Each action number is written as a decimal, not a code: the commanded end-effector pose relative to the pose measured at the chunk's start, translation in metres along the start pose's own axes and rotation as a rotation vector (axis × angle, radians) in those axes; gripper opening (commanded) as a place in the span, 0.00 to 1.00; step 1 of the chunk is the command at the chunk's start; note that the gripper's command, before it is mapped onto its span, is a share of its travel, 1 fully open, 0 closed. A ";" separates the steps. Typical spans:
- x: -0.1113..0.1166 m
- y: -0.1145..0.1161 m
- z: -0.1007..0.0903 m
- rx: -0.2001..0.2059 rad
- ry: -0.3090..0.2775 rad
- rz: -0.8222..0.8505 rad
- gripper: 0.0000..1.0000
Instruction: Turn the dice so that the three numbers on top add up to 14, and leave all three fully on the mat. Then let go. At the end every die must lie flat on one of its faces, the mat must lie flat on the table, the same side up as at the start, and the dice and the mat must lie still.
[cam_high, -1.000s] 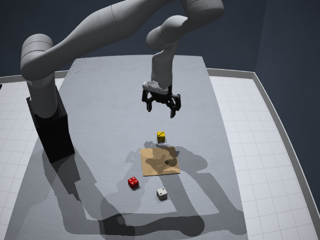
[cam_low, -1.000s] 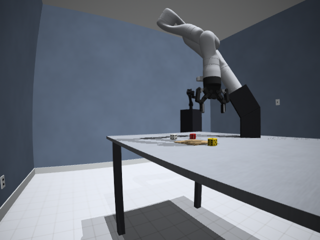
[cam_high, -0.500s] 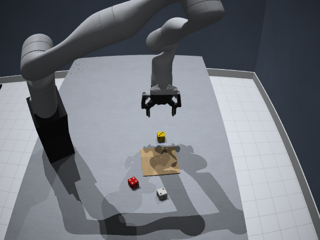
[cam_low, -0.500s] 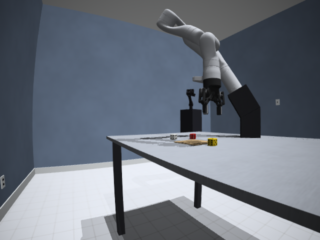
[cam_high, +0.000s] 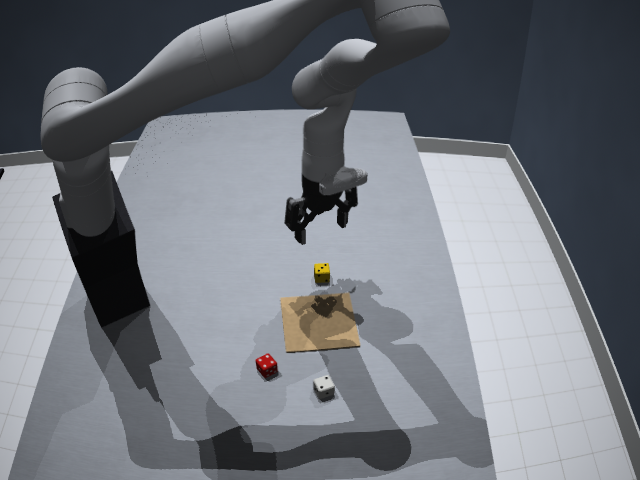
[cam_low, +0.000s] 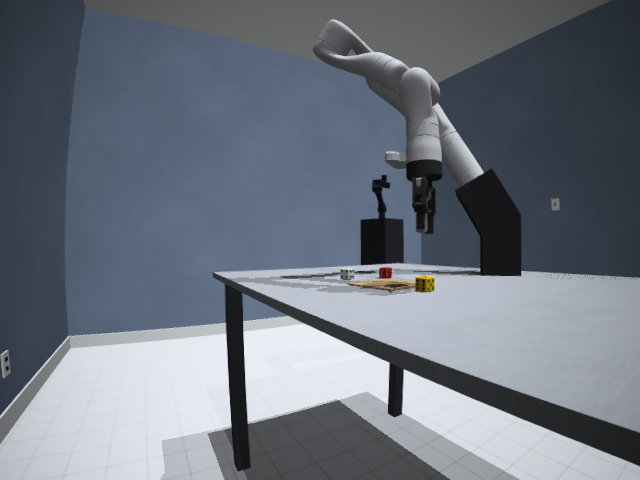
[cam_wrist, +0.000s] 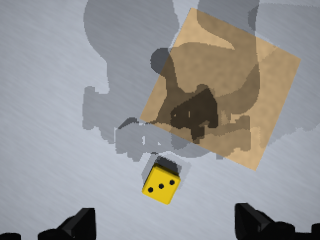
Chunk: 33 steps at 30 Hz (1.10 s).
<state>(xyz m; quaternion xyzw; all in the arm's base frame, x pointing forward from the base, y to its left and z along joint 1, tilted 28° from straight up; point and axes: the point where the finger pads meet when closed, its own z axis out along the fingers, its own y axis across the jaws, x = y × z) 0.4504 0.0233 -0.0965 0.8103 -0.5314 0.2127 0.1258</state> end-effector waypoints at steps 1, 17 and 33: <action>0.001 -0.002 0.003 -0.003 -0.004 -0.084 1.00; 0.001 -0.002 0.009 -0.002 -0.005 -0.521 1.00; 0.001 -0.002 0.014 -0.001 -0.005 -0.843 1.00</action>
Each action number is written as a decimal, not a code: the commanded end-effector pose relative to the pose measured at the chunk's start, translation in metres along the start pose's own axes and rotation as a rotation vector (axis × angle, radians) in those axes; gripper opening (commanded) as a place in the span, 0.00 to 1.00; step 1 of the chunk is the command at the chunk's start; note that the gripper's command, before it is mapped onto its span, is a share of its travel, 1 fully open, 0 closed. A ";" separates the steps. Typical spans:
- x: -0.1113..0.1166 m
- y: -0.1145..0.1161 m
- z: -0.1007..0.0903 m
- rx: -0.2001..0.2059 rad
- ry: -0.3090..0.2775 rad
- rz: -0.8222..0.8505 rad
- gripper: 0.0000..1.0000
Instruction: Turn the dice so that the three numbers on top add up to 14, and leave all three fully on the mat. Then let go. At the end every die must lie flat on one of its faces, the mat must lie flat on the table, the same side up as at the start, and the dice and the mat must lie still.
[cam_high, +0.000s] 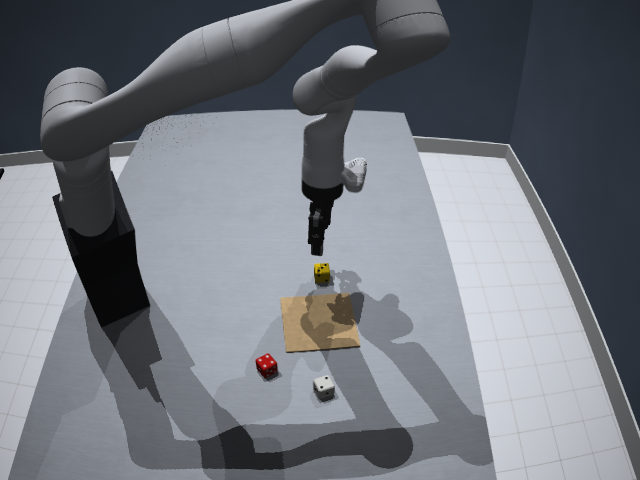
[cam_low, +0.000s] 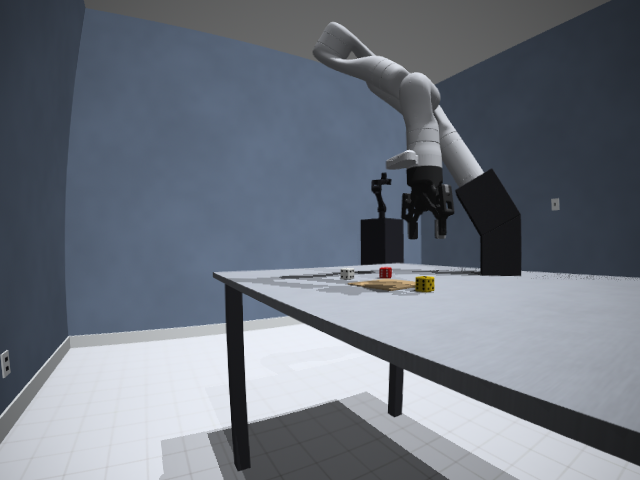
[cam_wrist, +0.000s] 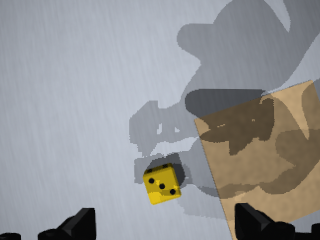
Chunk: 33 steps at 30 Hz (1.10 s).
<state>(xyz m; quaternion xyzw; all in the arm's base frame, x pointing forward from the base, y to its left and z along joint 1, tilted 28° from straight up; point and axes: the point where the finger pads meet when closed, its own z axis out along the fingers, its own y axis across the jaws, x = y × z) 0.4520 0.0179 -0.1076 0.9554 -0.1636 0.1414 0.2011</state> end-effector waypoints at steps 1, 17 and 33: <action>0.003 -0.001 0.002 0.003 0.001 -0.038 1.00; 0.003 -0.001 0.005 0.003 0.001 -0.214 1.00; 0.003 -0.001 0.006 0.003 0.001 -0.271 1.00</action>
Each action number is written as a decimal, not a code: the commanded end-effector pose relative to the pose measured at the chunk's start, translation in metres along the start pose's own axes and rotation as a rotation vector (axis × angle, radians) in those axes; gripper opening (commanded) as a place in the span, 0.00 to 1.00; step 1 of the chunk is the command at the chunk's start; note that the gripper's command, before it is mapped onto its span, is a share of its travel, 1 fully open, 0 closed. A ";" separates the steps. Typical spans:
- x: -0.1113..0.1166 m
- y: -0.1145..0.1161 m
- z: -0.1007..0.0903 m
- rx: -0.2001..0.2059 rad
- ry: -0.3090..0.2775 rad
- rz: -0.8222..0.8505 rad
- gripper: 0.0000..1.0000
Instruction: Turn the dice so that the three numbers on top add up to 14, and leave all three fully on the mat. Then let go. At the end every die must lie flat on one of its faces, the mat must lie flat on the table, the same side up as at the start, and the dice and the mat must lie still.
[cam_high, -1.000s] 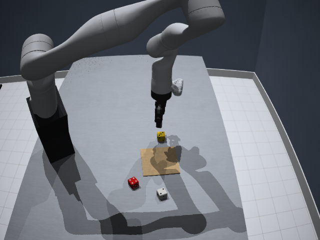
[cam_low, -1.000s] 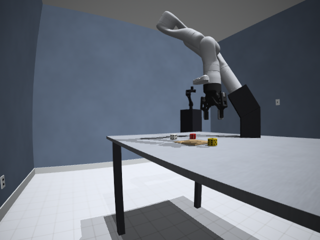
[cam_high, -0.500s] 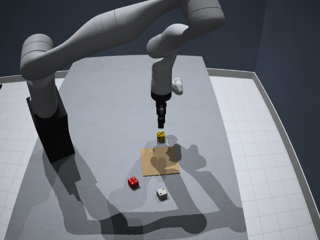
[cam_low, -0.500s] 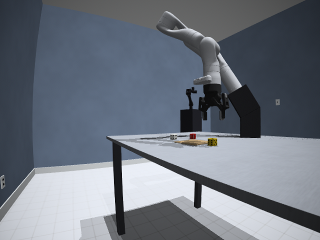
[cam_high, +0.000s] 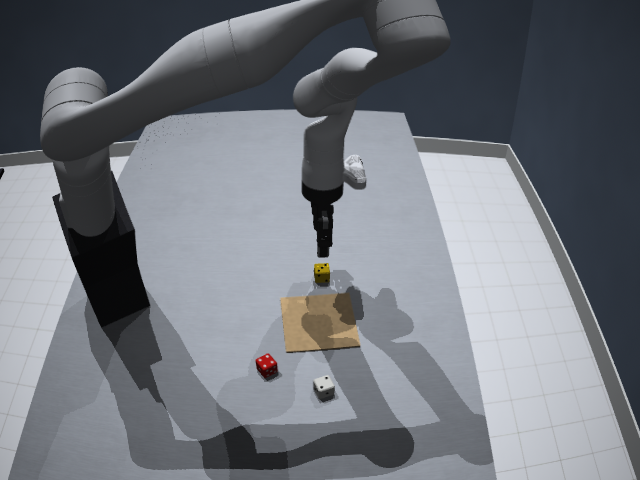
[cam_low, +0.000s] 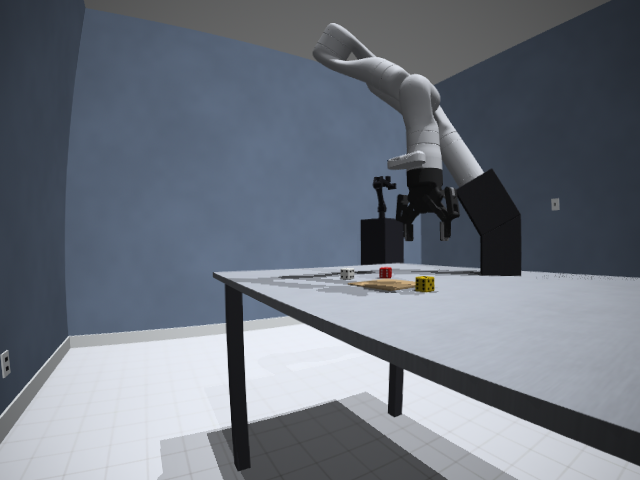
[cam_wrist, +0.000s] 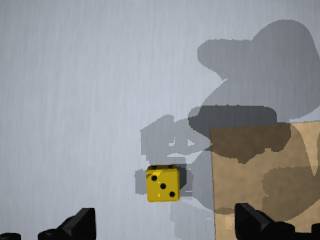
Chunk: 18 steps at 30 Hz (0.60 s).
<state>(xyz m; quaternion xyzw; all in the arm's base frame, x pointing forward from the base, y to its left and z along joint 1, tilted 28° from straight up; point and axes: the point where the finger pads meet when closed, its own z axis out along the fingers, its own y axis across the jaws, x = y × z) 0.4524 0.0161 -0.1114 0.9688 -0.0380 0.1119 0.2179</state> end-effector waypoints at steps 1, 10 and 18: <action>0.003 0.000 0.001 0.003 0.006 -0.009 1.00; 0.003 0.000 0.001 0.003 0.006 -0.011 0.46; 0.003 0.000 0.001 0.003 0.006 -0.011 0.46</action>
